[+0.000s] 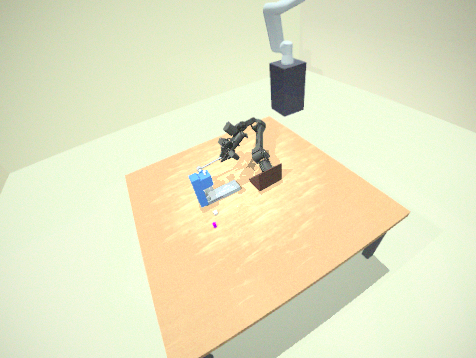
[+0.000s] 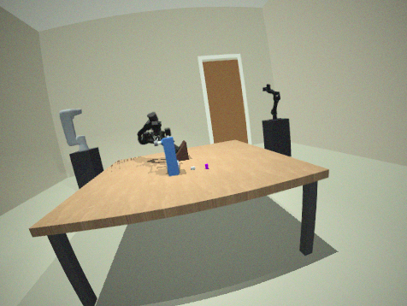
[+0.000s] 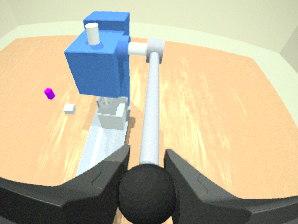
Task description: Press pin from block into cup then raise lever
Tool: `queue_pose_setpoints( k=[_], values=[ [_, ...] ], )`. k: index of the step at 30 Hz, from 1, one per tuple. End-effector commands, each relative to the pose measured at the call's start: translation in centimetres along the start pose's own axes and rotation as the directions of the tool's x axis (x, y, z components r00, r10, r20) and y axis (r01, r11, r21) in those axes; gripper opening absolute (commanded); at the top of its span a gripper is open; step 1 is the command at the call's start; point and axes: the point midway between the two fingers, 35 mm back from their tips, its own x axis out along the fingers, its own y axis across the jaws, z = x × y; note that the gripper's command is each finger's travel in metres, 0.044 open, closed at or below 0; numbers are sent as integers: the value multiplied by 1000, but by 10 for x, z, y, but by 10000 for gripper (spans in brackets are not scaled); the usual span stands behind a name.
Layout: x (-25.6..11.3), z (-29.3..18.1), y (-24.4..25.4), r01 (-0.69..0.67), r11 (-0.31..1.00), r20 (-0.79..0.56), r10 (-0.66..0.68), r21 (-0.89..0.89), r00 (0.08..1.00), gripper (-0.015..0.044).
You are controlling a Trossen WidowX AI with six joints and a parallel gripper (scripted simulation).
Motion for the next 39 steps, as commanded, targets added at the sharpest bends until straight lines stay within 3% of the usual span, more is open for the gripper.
queue_pose_setpoints(
  k=[1, 39],
  values=[
    [3, -5, 0, 7, 1000, -13, -7, -7, 1000, 0],
    [12, -16, -1, 6, 1000, -13, -6, -6, 1000, 0]
  ],
)
